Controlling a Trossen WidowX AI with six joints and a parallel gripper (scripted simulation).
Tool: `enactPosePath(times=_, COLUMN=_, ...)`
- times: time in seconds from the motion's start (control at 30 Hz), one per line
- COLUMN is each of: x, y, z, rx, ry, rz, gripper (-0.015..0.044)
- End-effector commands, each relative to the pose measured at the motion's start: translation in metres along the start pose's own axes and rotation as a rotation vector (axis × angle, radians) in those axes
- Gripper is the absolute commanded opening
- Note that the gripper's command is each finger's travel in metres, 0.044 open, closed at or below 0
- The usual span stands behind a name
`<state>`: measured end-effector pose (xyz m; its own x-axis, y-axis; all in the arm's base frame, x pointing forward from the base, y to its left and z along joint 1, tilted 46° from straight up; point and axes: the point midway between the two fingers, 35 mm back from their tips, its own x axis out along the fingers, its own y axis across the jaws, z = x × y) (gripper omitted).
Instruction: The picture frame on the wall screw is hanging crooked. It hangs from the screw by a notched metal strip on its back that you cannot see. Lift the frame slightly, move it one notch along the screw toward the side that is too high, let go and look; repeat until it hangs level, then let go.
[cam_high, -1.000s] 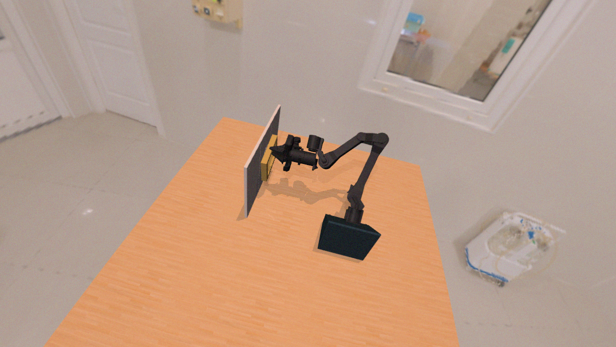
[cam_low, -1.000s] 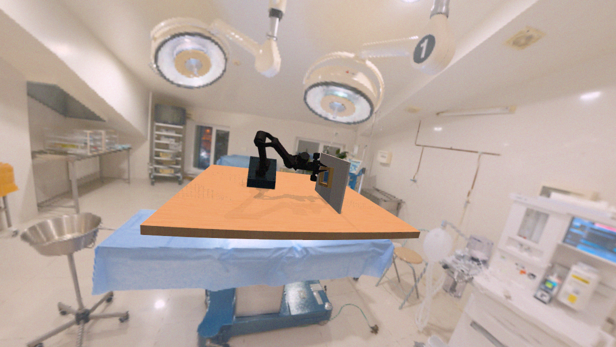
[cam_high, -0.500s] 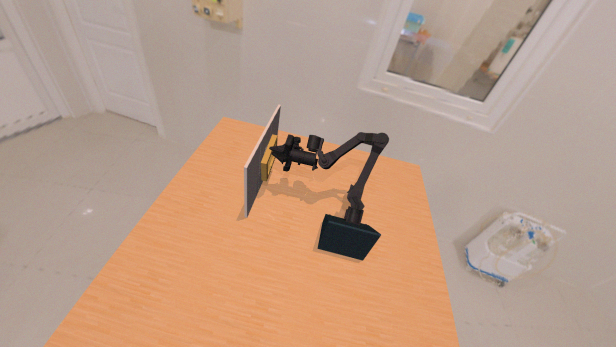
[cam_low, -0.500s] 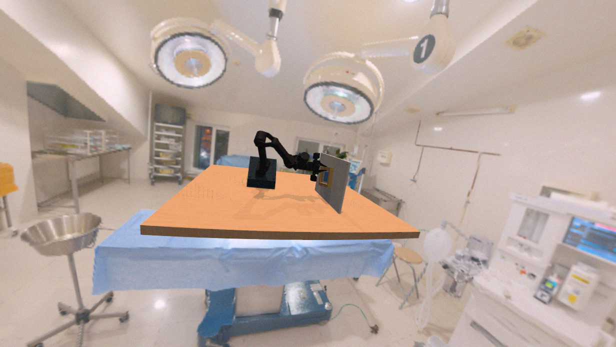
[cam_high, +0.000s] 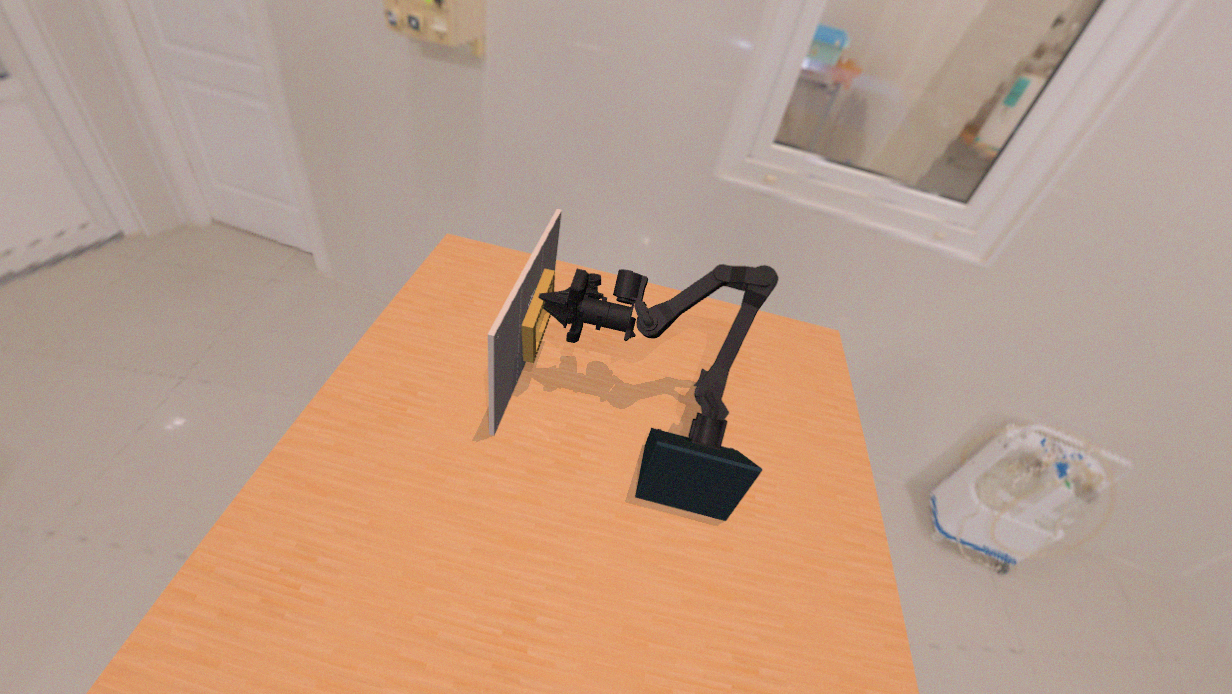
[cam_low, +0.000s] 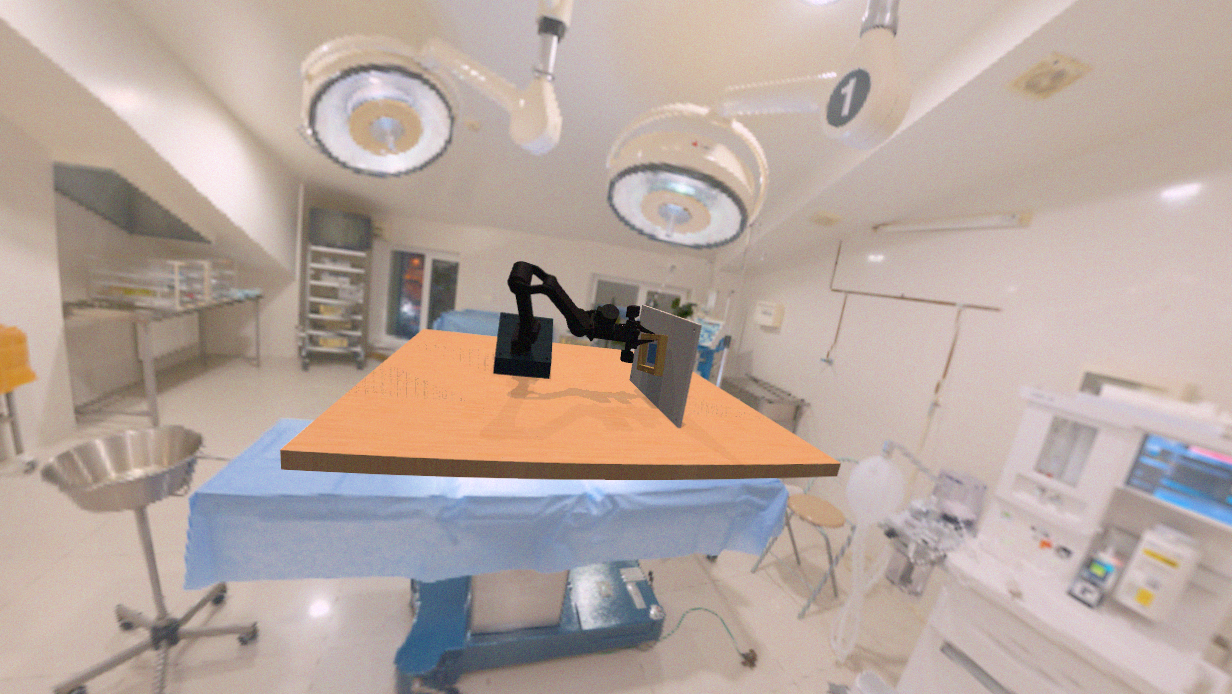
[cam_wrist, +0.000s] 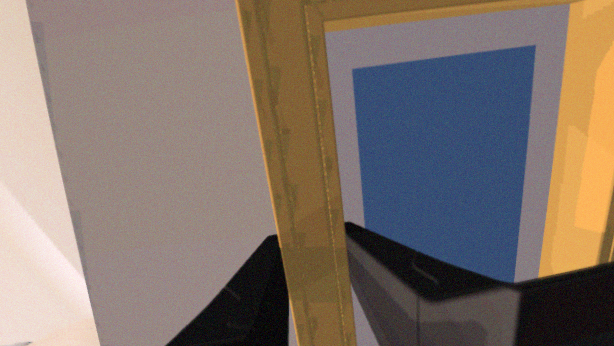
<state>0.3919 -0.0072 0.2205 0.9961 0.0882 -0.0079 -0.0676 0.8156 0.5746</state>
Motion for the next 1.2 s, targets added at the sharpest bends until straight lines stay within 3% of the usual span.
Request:
enactPosePath(times=0.0, x=0.0004, y=0.0042, z=0.0034, rx=0.002, ry=-0.005, rz=0.016, gripper=0.0000)
enactPosePath(times=1.17, x=0.0003, y=0.0040, z=0.0093, rx=0.001, ry=-0.005, rz=0.016, gripper=0.0000)
